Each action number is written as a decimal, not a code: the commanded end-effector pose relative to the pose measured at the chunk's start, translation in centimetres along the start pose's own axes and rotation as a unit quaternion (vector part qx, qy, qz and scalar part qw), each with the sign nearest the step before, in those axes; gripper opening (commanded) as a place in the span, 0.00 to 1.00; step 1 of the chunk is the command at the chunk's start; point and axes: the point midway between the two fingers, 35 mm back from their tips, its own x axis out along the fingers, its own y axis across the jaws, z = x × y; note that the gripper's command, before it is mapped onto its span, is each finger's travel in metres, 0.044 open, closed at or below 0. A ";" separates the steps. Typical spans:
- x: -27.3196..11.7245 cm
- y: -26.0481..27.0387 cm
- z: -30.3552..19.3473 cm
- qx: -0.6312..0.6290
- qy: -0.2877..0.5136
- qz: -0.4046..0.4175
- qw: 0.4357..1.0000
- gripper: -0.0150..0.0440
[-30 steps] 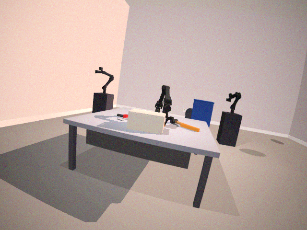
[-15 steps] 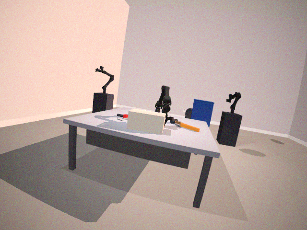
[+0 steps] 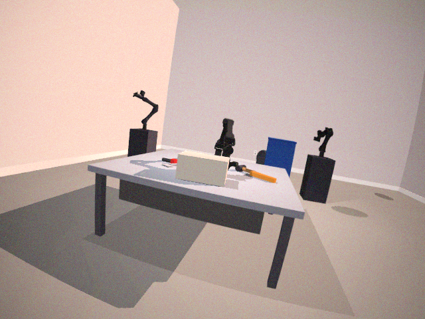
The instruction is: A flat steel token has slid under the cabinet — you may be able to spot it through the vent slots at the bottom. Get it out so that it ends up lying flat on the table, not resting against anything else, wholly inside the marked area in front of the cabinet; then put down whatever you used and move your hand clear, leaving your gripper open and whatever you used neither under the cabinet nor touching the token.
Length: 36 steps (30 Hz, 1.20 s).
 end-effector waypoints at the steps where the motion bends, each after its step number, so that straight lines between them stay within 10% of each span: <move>1: 0.1 -0.8 0.0 0.003 0.000 -0.003 1.000 0.25; 36: 0.1 -4.5 0.0 0.003 0.000 -0.004 1.000 0.25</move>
